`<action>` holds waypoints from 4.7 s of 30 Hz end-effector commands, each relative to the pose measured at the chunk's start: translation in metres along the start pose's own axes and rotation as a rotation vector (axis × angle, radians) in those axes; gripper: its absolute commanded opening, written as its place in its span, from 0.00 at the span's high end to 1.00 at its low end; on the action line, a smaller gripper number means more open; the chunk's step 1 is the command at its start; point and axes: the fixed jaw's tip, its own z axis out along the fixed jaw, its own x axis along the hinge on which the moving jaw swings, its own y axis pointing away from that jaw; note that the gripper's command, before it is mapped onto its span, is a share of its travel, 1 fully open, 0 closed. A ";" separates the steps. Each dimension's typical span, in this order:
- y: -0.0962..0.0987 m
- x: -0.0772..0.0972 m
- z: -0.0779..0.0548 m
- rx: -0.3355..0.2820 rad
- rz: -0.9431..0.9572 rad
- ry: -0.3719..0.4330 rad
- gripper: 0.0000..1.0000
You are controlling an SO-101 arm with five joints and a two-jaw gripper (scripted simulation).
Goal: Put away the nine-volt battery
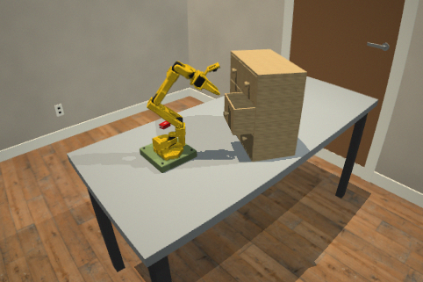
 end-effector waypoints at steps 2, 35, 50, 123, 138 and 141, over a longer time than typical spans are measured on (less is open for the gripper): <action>-0.004 -0.018 -0.016 0.016 0.022 -0.067 0.79; -0.004 -0.022 -0.019 0.019 0.023 -0.083 0.79; -0.005 -0.022 -0.020 0.024 0.027 -0.085 0.79; -0.006 -0.022 -0.020 0.029 0.030 -0.086 0.79; -0.005 0.029 0.022 0.021 0.022 0.148 0.79; -0.004 0.038 0.028 0.019 0.021 0.184 0.79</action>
